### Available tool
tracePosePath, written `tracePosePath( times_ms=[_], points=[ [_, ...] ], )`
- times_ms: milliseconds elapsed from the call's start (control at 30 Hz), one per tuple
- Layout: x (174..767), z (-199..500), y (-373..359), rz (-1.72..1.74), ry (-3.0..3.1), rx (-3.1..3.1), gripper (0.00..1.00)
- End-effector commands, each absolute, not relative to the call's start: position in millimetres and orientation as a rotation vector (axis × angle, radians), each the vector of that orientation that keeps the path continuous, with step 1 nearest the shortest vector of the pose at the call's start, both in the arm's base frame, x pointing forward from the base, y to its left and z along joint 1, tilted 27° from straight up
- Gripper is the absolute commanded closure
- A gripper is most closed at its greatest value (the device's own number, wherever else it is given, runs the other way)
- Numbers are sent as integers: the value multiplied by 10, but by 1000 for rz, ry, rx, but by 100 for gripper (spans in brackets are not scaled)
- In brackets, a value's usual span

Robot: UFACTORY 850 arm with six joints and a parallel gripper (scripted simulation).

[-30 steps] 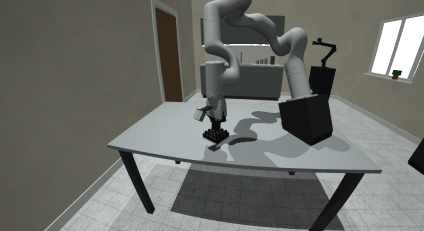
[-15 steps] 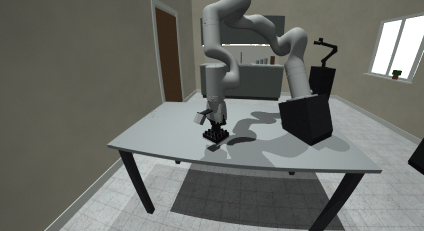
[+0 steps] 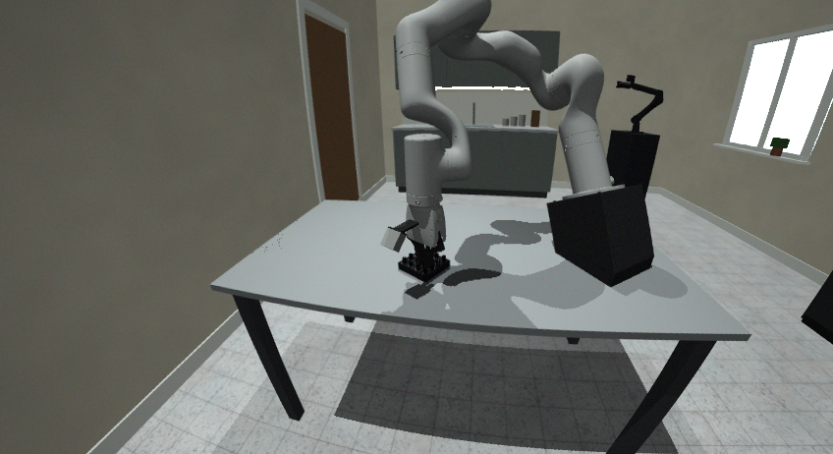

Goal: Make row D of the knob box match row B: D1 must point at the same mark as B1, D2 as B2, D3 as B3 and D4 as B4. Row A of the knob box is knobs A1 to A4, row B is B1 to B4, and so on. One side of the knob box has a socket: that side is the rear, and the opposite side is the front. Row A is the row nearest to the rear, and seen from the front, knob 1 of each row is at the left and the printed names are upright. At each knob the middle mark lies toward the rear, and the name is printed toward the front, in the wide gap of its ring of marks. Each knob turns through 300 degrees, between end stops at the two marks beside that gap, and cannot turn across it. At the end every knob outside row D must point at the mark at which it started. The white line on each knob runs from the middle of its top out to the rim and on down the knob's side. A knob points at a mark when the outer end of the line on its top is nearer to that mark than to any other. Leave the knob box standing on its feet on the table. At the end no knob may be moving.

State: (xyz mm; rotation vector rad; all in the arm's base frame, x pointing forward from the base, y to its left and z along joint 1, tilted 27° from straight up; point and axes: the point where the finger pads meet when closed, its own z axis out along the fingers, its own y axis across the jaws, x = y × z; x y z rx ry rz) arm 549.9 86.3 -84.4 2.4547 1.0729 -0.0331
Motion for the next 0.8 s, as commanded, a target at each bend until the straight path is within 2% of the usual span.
tracePosePath(
  times_ms=[0, 767],
  points=[
    [5508, -858, 859, -31, 1073, 2455, 81],
    [5511, -881, 848, -31, 1073, 2455, 81]
  ],
)
